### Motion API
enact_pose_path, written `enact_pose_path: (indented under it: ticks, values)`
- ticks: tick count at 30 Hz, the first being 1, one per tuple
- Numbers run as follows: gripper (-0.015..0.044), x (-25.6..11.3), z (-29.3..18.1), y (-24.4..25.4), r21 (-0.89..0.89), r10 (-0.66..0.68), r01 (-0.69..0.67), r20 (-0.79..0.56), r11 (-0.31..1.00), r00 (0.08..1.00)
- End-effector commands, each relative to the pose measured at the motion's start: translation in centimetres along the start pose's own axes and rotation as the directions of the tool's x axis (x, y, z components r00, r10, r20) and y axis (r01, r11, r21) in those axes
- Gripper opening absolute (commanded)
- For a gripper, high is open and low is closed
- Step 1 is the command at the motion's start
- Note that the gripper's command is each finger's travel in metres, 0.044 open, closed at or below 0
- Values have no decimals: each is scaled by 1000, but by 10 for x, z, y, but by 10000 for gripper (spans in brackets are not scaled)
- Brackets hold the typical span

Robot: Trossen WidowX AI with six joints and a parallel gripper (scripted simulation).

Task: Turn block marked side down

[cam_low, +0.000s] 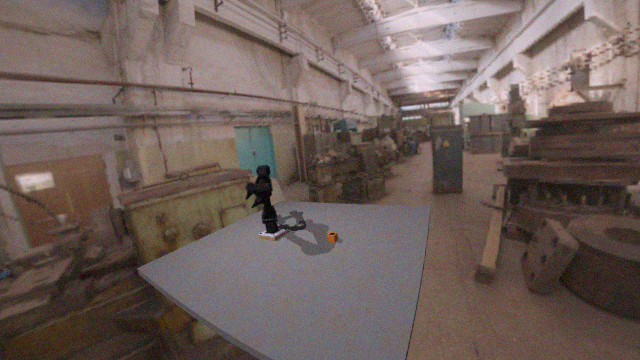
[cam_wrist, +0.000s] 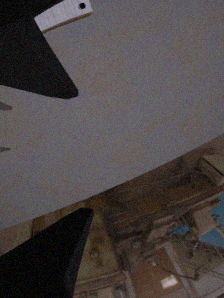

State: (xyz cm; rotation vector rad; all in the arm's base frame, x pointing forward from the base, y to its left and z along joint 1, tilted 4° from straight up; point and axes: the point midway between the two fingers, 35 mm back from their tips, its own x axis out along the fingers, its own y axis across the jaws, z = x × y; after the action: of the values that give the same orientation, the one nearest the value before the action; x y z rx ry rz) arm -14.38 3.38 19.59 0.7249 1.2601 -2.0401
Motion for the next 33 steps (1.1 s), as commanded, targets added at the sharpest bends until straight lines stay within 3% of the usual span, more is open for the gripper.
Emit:
enact_pose_path:
  ticks: [1, 8, 13, 18, 25, 33]
  values:
    - [426, -1, -1, -1, 12, -1, 1, -5, 1000, 1000]
    - [440, -31, -61, -19, 459, -17, 109, -200, 882, 980]
    - [440, -62, -107, -16, 709, 2, 254, -338, 658, 941]
    - [440, -97, -147, 0, 838, 45, 407, -452, 364, 891]
    - [440, -154, -191, 46, 803, 139, 581, -565, -131, 813]
    - [440, -219, -214, 129, 434, 268, 618, -632, -656, 727]
